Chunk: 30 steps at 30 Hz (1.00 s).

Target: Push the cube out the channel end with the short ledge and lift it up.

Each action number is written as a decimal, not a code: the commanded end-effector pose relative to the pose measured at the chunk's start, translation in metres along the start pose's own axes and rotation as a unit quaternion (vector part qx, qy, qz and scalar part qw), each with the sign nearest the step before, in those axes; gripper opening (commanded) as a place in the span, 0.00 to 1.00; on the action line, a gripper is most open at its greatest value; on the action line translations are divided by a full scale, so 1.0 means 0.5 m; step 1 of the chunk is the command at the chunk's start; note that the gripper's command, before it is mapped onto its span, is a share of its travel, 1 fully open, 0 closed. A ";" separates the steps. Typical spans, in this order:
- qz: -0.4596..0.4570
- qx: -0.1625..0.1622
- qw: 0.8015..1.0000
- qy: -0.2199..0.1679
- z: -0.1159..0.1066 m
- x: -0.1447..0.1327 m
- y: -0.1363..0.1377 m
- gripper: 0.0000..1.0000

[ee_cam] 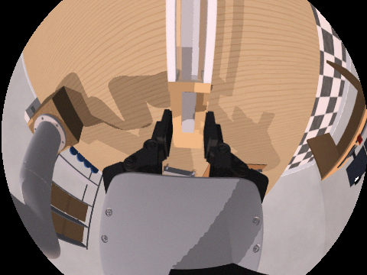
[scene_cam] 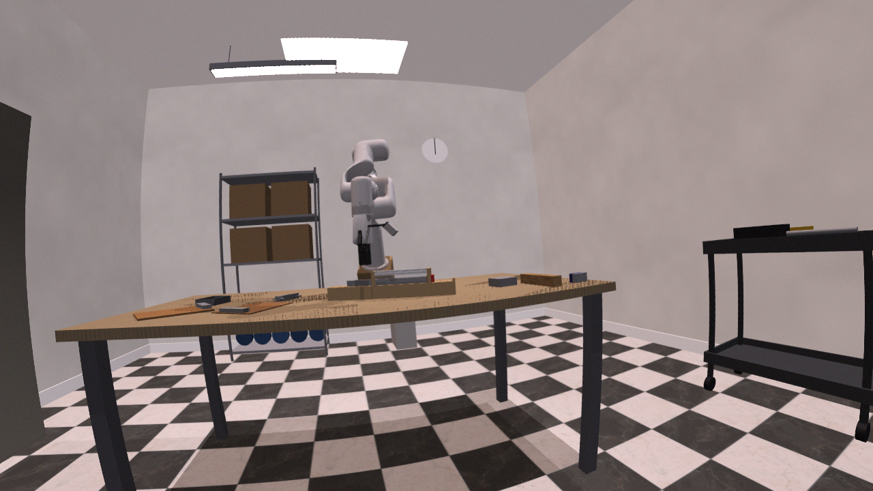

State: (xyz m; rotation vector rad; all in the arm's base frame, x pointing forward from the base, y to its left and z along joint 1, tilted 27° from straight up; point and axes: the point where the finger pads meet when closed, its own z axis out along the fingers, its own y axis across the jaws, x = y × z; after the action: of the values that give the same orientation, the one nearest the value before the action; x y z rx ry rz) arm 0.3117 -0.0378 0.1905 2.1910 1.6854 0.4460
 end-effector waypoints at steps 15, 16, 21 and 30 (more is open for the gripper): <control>0.000 0.004 1.000 0.000 -0.002 -0.132 0.004 0.00; 0.000 0.002 1.000 0.000 -0.003 -0.154 0.003 0.00; 0.000 -0.001 1.000 0.000 -0.005 -0.186 0.001 0.00; 0.000 -0.001 1.000 0.000 0.069 -0.187 0.001 0.00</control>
State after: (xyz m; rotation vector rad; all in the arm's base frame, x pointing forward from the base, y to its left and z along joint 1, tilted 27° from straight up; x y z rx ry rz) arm 0.2924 -0.1285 0.1726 2.1937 1.6802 0.4386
